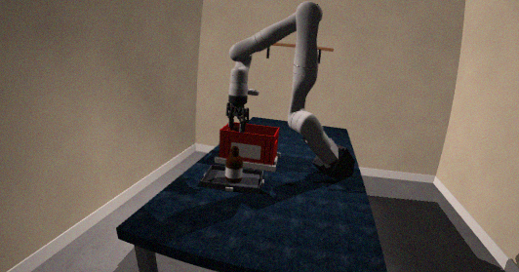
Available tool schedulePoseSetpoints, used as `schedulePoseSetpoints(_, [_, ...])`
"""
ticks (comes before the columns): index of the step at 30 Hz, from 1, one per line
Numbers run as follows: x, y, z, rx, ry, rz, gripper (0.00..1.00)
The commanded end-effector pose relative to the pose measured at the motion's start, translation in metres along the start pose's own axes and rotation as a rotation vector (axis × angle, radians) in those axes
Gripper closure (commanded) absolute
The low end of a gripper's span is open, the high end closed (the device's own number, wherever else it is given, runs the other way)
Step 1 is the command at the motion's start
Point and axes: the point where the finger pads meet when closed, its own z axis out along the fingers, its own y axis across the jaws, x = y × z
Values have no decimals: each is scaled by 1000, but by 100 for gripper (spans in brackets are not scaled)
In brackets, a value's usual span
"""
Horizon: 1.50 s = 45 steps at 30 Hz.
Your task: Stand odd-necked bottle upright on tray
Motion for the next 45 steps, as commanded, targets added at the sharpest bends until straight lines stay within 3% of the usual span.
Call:
schedulePoseSetpoints(1, [0,-1,-2,4,-4,2,0])
schedulePoseSetpoints(8, [0,-1,-3,4,-4,2,0])
schedulePoseSetpoints(9, [0,-1,-3,4,-4,2,100])
schedulePoseSetpoints(45, [0,-1,-3,4,-4,2,100])
